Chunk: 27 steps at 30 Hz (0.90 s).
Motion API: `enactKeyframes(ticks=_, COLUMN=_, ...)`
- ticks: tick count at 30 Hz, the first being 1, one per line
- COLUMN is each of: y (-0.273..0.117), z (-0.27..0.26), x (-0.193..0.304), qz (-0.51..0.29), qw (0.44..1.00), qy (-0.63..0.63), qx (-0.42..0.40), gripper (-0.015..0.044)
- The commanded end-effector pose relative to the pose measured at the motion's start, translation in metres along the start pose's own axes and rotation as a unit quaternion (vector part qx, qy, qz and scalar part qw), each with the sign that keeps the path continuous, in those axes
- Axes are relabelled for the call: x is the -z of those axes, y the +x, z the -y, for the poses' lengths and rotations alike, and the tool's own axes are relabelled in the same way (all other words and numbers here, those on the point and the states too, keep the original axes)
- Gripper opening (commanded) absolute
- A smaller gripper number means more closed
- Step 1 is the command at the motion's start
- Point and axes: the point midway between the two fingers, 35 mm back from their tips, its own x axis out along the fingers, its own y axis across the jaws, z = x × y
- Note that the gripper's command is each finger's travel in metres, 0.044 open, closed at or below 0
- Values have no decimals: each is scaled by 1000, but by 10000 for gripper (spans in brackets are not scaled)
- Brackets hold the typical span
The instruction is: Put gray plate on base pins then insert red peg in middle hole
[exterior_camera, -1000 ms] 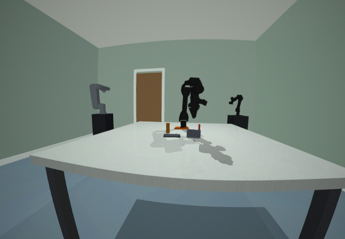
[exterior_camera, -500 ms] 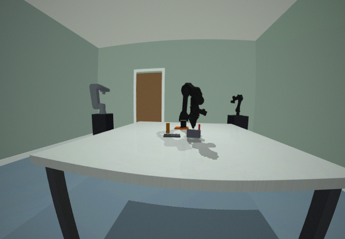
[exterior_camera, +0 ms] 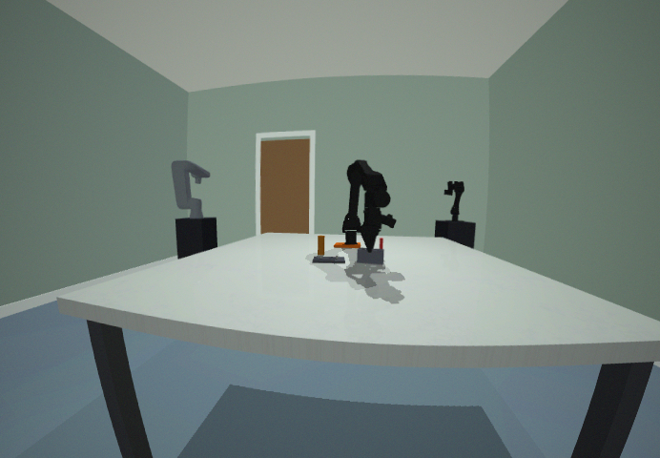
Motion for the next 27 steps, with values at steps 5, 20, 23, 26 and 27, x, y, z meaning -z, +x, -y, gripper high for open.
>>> enactKeyframes(ticks=5, y=15, z=-1, x=1, qz=-3, qw=1000, qy=-1, qx=-3, gripper=440)
enactKeyframes(ticks=20, y=39, z=-3, x=1, qz=-3, qw=1000, qy=-1, qx=-3, gripper=440)
enactKeyframes(ticks=23, y=41, z=-3, x=1, qz=-3, qw=1000, qy=-1, qx=-3, gripper=440)
enactKeyframes(ticks=26, y=41, z=-3, x=1, qz=-3, qw=1000, qy=-1, qx=-3, gripper=361)
enactKeyframes(ticks=27, y=41, z=-3, x=1, qz=-3, qw=1000, qy=-1, qx=-3, gripper=335)
